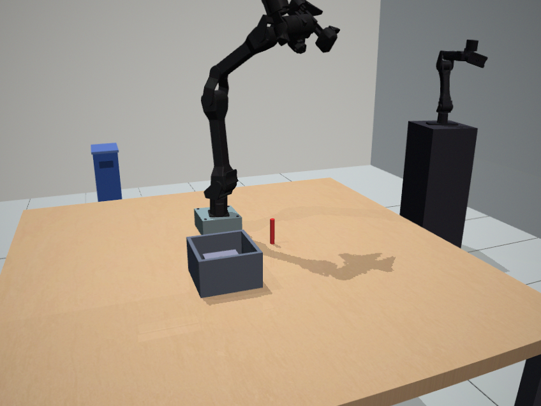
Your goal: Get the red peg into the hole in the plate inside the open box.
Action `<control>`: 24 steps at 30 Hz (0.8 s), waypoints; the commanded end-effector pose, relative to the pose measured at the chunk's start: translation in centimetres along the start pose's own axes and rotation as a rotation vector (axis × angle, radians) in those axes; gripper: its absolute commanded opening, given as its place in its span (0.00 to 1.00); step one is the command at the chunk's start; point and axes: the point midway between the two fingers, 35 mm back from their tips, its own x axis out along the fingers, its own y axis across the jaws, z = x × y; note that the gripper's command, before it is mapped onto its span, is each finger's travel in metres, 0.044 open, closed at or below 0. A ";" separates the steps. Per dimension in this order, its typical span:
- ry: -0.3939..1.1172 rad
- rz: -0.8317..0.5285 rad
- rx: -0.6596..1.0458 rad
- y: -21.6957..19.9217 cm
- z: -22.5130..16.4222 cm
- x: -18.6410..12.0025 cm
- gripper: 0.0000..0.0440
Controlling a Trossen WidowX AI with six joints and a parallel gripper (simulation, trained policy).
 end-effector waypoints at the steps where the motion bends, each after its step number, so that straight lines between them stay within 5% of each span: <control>1: 0.021 0.006 0.006 -0.1 -0.2 0.0 0.96; 24: 0.296 0.176 0.728 8.5 0.7 -0.6 1.00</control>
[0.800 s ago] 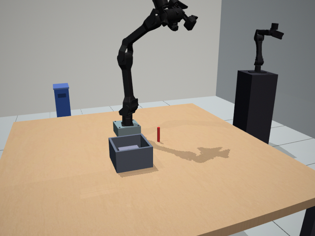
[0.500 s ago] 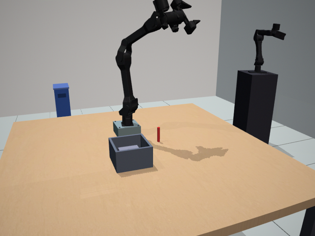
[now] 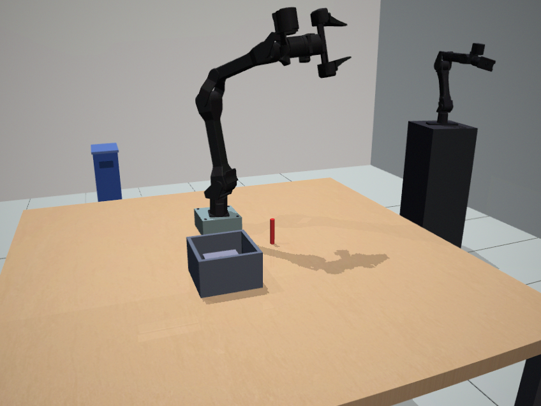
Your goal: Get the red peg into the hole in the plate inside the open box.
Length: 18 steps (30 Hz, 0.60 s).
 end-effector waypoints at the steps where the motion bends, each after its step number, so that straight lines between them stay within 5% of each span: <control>1: 0.038 0.016 0.083 0.9 -0.4 -0.2 1.00; 18: 0.279 0.100 0.615 7.8 -3.0 -1.1 1.00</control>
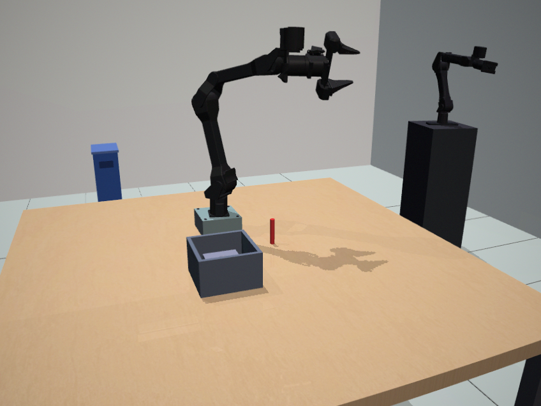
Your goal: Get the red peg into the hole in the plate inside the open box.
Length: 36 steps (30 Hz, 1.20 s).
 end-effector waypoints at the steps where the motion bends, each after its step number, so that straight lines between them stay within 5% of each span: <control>1: 0.042 0.005 0.082 0.8 -0.8 -0.2 1.00; 36: 0.618 -0.024 1.148 13.7 -11.1 -3.7 1.00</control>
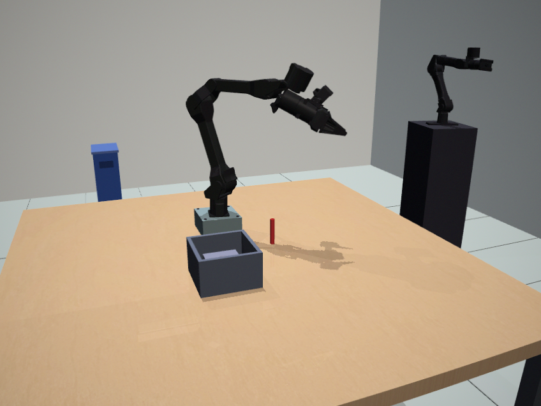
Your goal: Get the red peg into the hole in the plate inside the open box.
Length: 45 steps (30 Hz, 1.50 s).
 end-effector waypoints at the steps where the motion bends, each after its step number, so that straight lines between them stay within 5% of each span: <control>1: 0.041 -0.019 0.080 -0.1 -1.4 0.0 1.00; 24: 0.392 -0.229 0.764 -0.3 -13.2 -0.6 1.00; 45: 0.669 -0.597 1.329 0.6 -23.2 -3.6 1.00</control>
